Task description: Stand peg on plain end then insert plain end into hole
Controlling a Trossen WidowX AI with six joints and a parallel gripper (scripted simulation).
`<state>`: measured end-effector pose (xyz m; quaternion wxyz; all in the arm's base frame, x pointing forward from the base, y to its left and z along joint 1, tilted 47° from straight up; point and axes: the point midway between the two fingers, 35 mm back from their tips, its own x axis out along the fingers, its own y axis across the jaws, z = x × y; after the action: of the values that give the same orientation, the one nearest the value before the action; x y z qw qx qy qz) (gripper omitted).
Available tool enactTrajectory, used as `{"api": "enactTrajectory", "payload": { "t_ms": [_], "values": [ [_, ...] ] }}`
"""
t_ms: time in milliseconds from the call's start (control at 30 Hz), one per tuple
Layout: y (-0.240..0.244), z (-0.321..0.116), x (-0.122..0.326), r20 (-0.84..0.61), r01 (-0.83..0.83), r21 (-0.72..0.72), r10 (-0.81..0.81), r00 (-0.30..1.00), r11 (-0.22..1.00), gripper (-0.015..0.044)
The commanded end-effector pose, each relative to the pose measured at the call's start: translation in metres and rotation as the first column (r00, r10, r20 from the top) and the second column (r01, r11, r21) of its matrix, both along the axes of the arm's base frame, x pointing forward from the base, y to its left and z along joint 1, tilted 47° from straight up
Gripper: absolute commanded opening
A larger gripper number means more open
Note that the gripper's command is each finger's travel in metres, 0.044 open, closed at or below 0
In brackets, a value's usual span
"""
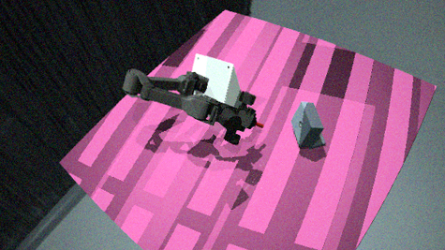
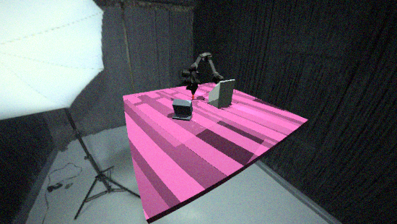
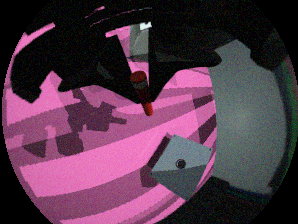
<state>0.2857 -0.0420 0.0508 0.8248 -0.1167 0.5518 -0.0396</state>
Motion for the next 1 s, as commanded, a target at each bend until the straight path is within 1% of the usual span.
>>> {"api": "enactTrajectory", "payload": {
  "t_ms": [0,800,967],
  "values": [
    [0.003,-0.003,0.004,0.02,-0.003,0.036,0.003,1.0,0.999,0.0],
    [0.016,0.002,0.032,0.204,-0.07,0.223,0.023,0.979,0.972,0.0],
    [0.016,0.002,0.035,0.216,-0.076,0.233,0.024,0.976,0.97,0.0]
  ]
}}
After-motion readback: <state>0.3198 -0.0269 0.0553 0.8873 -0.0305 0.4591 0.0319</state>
